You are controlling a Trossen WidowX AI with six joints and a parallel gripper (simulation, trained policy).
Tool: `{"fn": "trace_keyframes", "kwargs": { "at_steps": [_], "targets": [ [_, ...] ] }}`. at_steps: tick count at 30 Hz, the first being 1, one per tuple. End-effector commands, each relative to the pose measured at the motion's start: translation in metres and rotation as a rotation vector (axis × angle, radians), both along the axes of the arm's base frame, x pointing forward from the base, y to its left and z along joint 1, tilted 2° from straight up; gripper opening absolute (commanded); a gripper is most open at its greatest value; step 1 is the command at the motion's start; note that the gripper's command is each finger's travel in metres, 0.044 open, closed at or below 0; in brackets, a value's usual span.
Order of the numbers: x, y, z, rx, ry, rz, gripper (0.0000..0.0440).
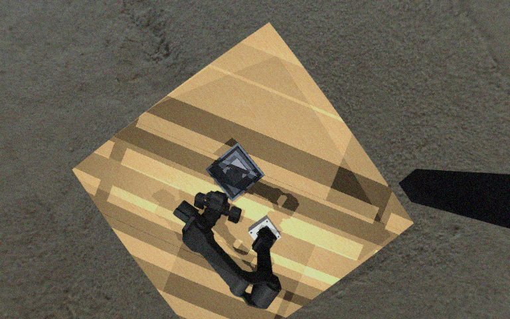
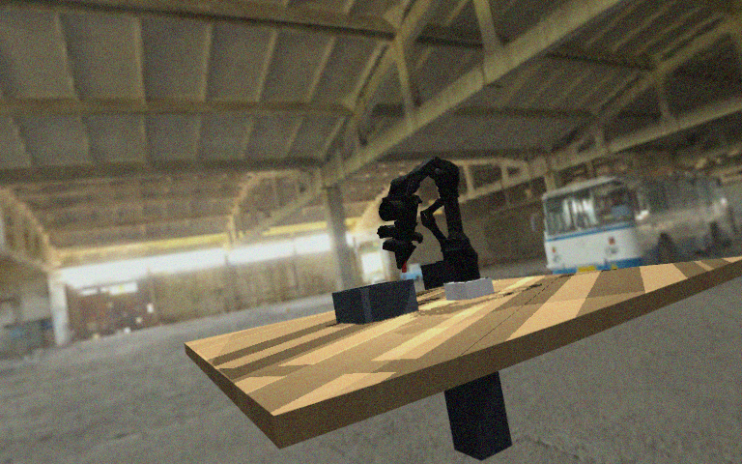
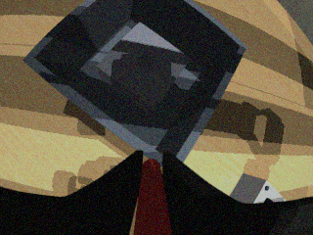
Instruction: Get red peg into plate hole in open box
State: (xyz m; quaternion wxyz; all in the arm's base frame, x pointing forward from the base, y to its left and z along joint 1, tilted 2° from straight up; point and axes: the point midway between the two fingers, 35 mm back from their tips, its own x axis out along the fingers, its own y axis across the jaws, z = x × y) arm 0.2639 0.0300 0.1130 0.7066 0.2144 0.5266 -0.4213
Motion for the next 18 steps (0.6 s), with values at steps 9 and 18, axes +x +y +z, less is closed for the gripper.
{"fn": "trace_keyframes", "kwargs": {
  "at_steps": [9, 18],
  "targets": [
    [0.033, -0.048, -0.006, 0.003, -0.026, -0.059, 0.0000],
    [0.053, -0.080, -0.022, 0.040, -0.018, -0.040, 0.0000]
  ]
}}
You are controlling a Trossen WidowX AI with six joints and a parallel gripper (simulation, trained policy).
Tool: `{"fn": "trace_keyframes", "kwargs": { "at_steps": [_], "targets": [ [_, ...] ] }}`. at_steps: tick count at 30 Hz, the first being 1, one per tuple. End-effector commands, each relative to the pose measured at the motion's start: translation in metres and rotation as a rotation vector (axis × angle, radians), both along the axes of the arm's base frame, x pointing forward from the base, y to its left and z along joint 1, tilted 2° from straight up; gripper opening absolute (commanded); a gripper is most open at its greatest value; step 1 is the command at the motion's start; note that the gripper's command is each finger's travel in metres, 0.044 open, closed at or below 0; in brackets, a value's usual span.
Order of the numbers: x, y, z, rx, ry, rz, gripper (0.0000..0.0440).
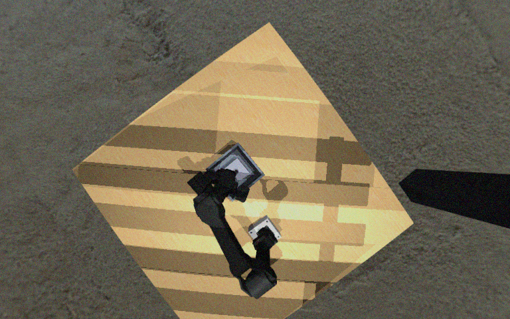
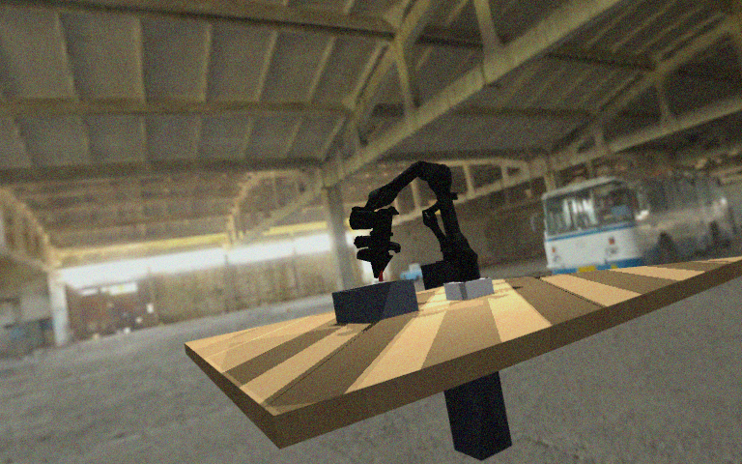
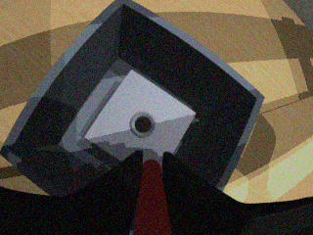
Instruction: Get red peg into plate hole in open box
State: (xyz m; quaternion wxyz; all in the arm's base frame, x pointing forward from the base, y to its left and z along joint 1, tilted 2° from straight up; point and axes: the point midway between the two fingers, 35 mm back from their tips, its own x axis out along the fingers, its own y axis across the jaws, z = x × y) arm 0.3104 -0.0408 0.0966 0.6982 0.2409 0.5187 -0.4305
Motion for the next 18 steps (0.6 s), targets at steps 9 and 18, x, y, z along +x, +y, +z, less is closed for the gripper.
{"fn": "trace_keyframes", "kwargs": {
  "at_steps": [9, 18],
  "targets": [
    [0.022, -0.029, -0.028, 0.064, 0.019, 0.080, 0.0000],
    [0.024, -0.033, -0.057, 0.128, 0.072, 0.152, 0.0141]
  ]
}}
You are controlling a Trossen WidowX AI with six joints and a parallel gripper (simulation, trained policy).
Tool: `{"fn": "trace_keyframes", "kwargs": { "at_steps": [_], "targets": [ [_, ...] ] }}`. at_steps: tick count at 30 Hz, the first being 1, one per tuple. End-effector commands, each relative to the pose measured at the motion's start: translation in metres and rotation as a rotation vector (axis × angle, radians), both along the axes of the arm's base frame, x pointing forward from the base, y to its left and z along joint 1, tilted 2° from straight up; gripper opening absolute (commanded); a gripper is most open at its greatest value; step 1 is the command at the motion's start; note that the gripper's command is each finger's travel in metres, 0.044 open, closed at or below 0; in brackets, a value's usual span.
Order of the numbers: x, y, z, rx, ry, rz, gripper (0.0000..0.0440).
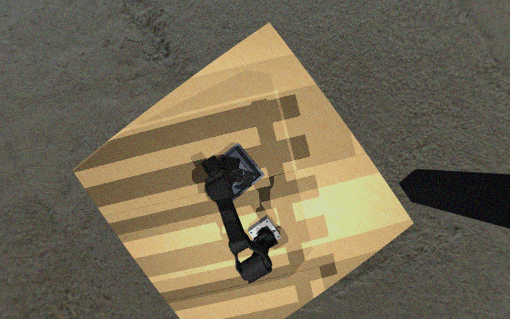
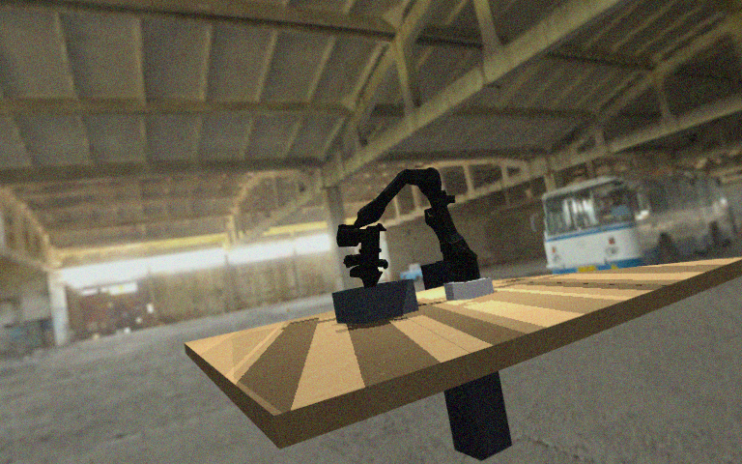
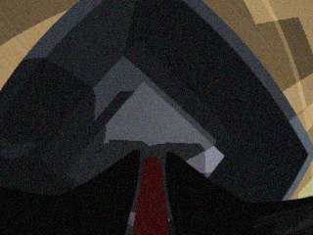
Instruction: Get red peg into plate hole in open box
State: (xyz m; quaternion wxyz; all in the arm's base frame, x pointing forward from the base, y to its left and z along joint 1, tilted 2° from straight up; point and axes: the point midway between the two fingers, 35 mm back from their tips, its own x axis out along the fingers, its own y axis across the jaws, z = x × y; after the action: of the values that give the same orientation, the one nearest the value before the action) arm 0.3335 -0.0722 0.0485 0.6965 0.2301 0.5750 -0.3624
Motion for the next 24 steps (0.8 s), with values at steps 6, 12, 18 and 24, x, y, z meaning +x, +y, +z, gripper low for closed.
{"fn": "trace_keyframes", "kwargs": {
  "at_steps": [6, 12, 18, 24],
  "targets": [
    [0.013, -0.008, -0.008, 0.043, 0.014, 0.061, 0.0223],
    [0.032, -0.009, 0.002, 0.086, 0.001, 0.072, 0.0380],
    [0.057, -0.004, 0.016, 0.143, -0.038, 0.088, 0.0440],
    [0.084, 0.003, 0.033, 0.181, -0.102, 0.123, 0.0440]
  ]
}}
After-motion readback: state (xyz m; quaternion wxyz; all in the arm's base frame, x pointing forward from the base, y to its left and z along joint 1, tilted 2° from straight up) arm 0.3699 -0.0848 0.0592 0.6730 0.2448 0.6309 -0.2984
